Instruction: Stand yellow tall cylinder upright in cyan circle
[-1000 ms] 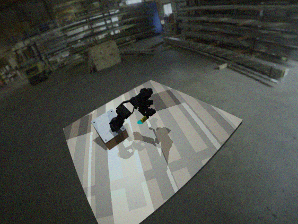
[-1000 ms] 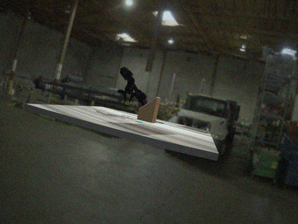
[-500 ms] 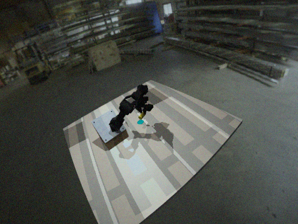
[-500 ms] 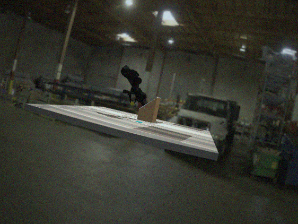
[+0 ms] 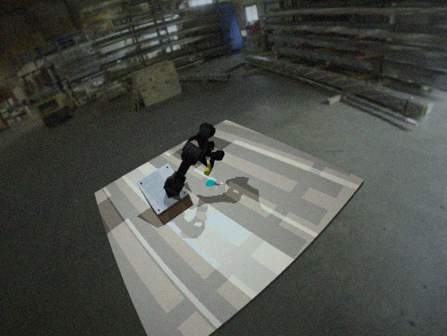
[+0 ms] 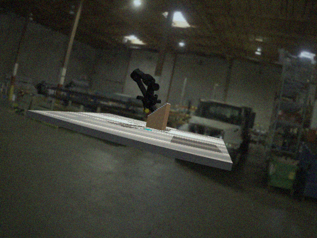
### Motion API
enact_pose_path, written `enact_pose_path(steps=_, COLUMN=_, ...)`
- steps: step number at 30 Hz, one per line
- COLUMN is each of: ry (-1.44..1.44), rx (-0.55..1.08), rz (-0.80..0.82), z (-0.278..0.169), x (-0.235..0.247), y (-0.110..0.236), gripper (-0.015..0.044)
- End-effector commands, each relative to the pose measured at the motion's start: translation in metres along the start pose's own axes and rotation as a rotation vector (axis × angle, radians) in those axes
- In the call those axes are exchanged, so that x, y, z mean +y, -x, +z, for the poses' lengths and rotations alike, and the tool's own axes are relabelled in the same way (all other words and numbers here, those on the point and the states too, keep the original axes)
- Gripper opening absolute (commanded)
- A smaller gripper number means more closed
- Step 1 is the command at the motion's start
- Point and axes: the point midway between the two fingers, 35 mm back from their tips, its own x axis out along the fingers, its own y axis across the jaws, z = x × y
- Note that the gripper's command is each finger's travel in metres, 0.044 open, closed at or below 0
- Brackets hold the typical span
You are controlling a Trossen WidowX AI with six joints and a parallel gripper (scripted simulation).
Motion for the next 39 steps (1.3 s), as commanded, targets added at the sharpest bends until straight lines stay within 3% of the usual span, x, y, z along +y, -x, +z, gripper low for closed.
enact_pose_path(steps=1, ry=0.073, rx=0.002, rz=-0.002, z=0.008, x=0.015, y=0.001, gripper=0.0105)
enact_pose_path(steps=14, ry=0.184, rx=0.009, rz=-0.009, z=0.015, x=0.038, y=0.001, gripper=0.0105)
enact_pose_path(steps=39, ry=0.165, rx=-0.047, rz=0.153, z=0.009, x=0.044, y=-0.015, gripper=0.0105)
